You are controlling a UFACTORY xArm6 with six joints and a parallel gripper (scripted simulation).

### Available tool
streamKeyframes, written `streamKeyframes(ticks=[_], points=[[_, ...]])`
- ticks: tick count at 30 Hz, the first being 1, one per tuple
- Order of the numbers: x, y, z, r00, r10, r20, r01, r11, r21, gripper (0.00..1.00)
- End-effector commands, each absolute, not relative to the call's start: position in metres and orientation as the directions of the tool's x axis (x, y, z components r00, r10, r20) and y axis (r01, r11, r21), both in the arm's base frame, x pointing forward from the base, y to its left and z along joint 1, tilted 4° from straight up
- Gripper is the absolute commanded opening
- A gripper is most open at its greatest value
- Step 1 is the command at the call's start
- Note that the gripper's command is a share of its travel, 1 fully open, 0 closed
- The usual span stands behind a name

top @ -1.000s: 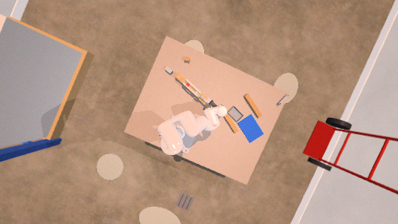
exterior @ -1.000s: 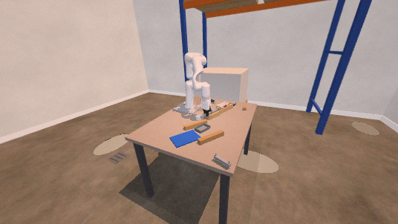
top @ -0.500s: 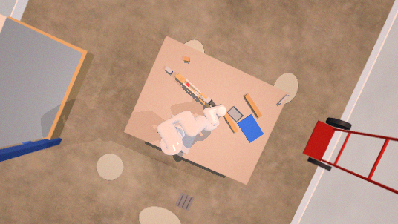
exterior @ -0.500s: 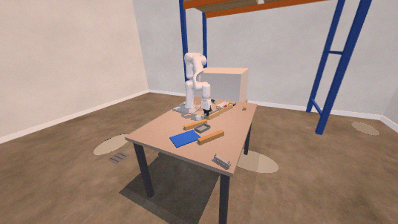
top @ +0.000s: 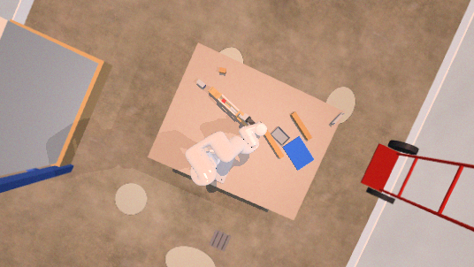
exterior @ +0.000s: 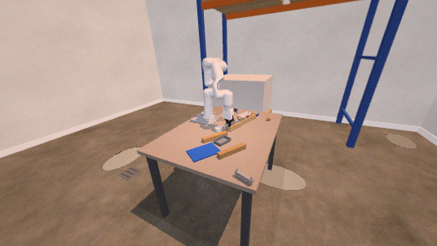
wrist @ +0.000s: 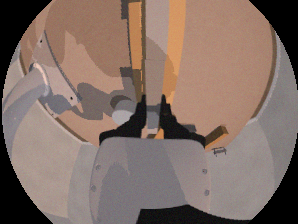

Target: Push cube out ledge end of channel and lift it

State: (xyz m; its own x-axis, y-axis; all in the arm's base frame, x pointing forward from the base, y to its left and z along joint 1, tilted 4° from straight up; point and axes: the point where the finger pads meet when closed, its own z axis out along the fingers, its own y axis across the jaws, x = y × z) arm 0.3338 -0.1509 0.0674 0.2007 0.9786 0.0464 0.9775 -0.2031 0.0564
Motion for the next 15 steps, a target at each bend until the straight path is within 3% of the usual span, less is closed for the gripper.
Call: streamKeyframes(ticks=[1, 15], points=[[0.336, -0.148, 0.069, 0.201, 0.979, 0.045, 0.977, -0.203, 0.06, 0.0], [0.344, -0.109, 0.071, 0.201, 0.979, 0.045, 0.977, -0.203, 0.06, 0.0]])
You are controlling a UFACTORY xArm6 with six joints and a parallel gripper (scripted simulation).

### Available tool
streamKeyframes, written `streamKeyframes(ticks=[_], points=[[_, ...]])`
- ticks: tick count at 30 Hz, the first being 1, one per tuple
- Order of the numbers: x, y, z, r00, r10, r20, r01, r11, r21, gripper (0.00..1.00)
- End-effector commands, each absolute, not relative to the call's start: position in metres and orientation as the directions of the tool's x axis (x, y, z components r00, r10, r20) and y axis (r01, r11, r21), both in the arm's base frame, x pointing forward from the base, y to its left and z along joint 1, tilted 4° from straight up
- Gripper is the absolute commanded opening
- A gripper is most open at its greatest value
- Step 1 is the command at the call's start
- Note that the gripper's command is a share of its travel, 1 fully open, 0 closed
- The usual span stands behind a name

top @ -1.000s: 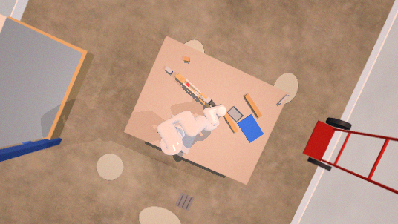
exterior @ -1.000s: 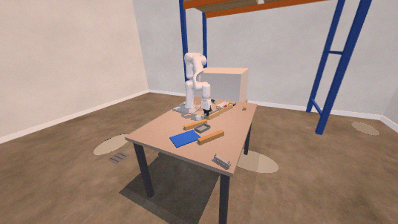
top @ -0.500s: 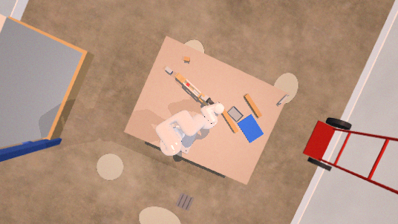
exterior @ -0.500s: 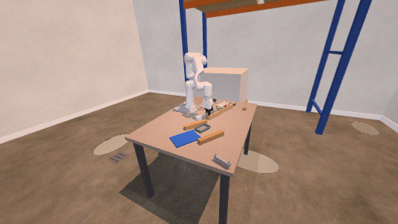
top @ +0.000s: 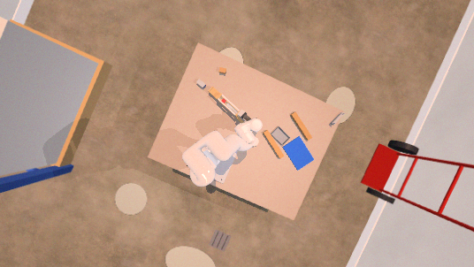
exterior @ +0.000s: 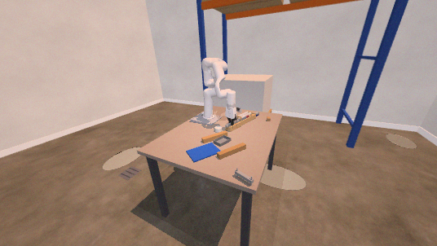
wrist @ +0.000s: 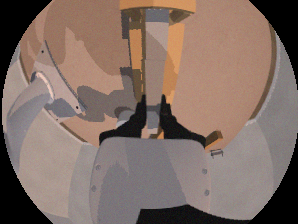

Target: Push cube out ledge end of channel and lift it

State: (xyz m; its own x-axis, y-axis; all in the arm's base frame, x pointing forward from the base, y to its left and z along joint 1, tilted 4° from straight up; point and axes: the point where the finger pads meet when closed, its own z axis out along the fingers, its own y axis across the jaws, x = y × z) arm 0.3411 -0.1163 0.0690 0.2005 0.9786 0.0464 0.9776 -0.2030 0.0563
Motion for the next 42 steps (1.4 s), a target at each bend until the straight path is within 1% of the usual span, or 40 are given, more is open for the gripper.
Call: streamKeyframes(ticks=[1, 18, 42], points=[[0.345, -0.106, 0.071, 0.201, 0.979, 0.045, 0.977, -0.203, 0.06, 0.0], [0.354, -0.064, 0.073, 0.201, 0.979, 0.045, 0.977, -0.203, 0.06, 0.0], [0.361, -0.032, 0.074, 0.201, 0.979, 0.045, 0.977, -0.203, 0.06, 0.0]])
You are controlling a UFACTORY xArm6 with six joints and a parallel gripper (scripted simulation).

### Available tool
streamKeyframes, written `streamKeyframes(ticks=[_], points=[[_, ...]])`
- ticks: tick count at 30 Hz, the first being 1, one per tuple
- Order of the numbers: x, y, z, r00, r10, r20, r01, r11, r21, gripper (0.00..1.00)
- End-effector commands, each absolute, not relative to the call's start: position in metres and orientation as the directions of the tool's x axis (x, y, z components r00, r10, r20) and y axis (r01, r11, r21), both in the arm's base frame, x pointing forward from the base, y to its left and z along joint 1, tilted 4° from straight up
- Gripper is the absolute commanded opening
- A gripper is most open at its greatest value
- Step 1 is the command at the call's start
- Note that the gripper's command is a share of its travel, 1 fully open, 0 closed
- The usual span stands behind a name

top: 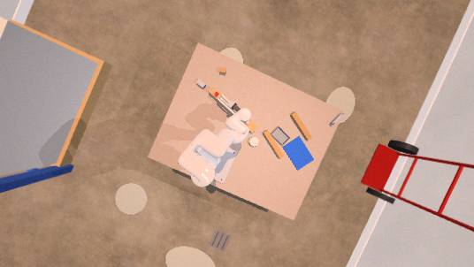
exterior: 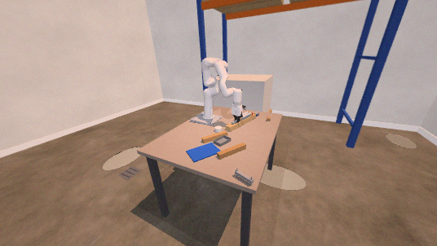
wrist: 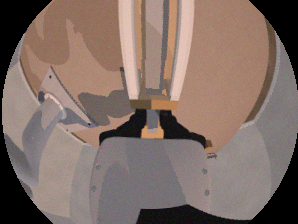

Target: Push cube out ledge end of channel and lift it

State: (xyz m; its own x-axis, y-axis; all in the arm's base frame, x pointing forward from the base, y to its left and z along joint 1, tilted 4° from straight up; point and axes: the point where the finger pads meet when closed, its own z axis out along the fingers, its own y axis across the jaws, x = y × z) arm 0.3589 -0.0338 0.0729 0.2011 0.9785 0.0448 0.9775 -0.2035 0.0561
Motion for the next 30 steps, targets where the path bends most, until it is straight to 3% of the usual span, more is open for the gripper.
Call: streamKeyframes(ticks=[1, 24, 25, 30], points=[[0.3609, -0.0313, 0.0742, 0.201, 0.979, 0.045, 0.977, -0.203, 0.06, 0.0], [0.3614, -0.0287, 0.0744, 0.201, 0.979, 0.045, 0.977, -0.203, 0.06, 0.0], [0.3614, -0.0287, 0.0744, 0.201, 0.979, 0.045, 0.977, -0.203, 0.06, 0.38], [0.3614, -0.0287, 0.0744, 0.201, 0.979, 0.045, 0.977, -0.203, 0.06, 0.38]])
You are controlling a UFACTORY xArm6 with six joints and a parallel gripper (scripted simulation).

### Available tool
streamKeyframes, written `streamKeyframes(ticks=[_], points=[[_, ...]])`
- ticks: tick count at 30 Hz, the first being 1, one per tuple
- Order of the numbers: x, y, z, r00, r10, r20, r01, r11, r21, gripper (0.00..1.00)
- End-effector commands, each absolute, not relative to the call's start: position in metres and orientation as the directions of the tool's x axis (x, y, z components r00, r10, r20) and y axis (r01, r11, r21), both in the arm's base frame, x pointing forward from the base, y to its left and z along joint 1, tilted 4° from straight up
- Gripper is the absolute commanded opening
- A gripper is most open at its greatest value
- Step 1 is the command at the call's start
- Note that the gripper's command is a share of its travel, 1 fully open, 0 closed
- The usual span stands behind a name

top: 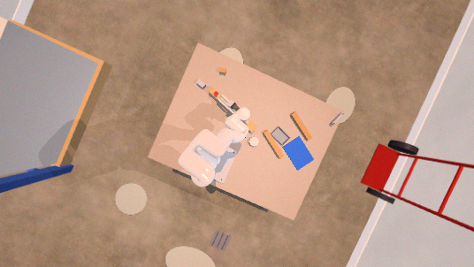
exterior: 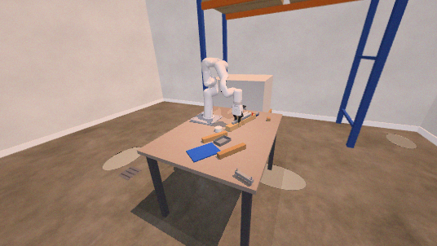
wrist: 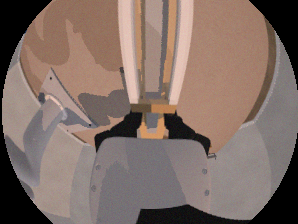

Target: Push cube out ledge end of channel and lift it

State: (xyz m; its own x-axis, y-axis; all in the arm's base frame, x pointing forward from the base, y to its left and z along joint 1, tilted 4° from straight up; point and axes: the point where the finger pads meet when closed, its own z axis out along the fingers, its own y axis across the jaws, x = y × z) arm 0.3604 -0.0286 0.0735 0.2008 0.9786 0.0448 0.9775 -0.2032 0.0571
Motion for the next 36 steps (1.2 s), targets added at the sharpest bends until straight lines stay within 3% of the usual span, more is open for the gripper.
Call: streamKeyframes(ticks=[1, 29, 36], points=[[0.361, -0.029, 0.074, 0.201, 0.979, 0.045, 0.977, -0.203, 0.06, 0.38], [0.361, -0.029, 0.075, 0.201, 0.979, 0.045, 0.977, -0.203, 0.06, 0.38], [0.359, -0.03, 0.109, 0.201, 0.979, 0.045, 0.977, -0.203, 0.06, 0.38]])
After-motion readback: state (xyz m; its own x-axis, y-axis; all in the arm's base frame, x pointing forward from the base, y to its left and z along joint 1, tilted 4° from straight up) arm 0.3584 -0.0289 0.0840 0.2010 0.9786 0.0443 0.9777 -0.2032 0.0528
